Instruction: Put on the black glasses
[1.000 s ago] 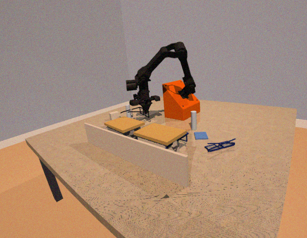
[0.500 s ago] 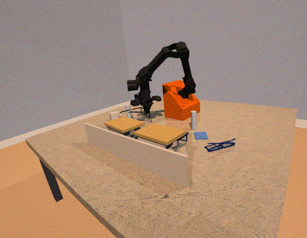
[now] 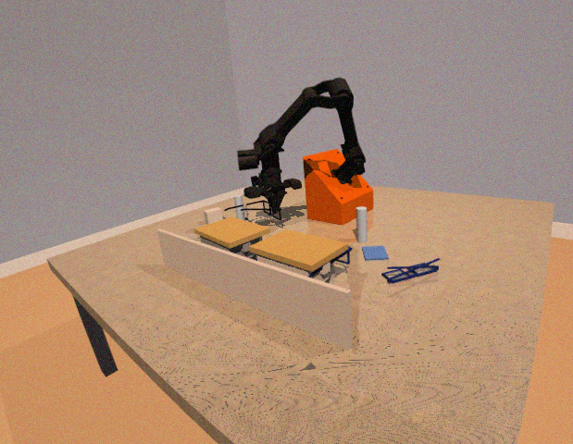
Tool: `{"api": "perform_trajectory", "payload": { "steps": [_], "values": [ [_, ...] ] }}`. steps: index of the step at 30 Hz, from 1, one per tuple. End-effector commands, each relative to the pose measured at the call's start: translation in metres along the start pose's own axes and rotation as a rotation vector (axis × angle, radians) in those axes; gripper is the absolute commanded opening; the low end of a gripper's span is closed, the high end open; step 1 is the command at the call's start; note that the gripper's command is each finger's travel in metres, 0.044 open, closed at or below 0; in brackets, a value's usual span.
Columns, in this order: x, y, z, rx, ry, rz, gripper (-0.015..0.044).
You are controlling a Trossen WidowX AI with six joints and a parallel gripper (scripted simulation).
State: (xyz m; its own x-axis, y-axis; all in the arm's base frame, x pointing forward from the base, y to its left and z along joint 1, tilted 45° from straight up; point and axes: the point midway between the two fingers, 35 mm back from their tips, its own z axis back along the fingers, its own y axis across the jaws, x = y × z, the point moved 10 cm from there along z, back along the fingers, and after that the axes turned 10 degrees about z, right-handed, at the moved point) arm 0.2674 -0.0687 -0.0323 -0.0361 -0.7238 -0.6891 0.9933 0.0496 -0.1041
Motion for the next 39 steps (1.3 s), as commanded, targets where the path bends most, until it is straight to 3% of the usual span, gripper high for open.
{"api": "perform_trajectory", "payload": {
  "steps": [1,13,22,26,39],
  "values": [
    [0.0,0.0,0.0,0.002,0.004,-0.002,0.0],
    [0.007,-0.001,0.003,0.002,0.003,-0.002,0.0],
    [0.012,-0.002,0.055,0.002,0.0,-0.003,0.0],
    [0.012,-0.002,0.06,0.002,0.001,0.009,0.0],
    [0.027,0.013,0.064,0.003,-0.001,0.393,0.0]
  ]
}}
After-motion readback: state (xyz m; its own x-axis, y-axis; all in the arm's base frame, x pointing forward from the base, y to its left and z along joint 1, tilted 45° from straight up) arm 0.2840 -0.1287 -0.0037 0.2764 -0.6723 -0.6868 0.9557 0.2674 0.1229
